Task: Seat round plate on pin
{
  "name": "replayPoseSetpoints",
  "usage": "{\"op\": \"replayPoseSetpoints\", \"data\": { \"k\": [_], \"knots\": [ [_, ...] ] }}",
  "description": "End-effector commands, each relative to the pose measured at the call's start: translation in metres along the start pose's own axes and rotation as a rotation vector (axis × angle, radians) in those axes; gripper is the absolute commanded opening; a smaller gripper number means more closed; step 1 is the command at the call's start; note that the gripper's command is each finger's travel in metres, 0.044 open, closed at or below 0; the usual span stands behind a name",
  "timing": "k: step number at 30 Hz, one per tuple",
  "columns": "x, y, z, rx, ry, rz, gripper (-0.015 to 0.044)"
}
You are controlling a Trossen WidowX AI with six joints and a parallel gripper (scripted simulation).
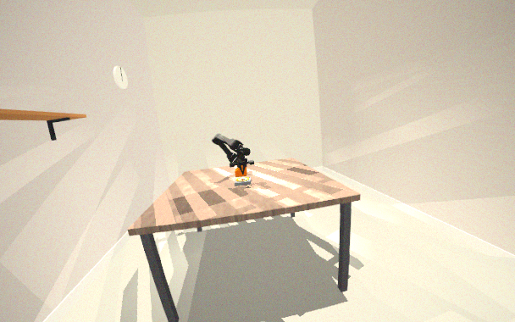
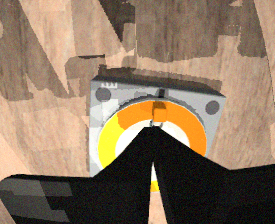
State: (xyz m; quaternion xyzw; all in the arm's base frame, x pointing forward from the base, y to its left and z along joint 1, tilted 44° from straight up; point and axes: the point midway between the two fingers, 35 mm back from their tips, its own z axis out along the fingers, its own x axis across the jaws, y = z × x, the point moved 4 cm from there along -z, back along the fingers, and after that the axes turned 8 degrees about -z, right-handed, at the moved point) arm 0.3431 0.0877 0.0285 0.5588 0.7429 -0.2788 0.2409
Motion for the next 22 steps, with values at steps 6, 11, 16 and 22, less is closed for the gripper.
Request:
{"op": "replayPoseSetpoints", "data": {
  "k": [6, 11, 16, 22],
  "knots": [
    [0.0004, 0.0, -0.0034, -0.003, 0.0, 0.0, 0.0],
    [0.0004, 0.0, -0.0034, -0.003, 0.0, 0.0, 0.0],
    [0.0004, 0.0, -0.0034, -0.003, 0.0, 0.0, 0.0],
    [0.0004, 0.0, -0.0034, -0.003, 0.0, 0.0, 0.0]
  ]
}}
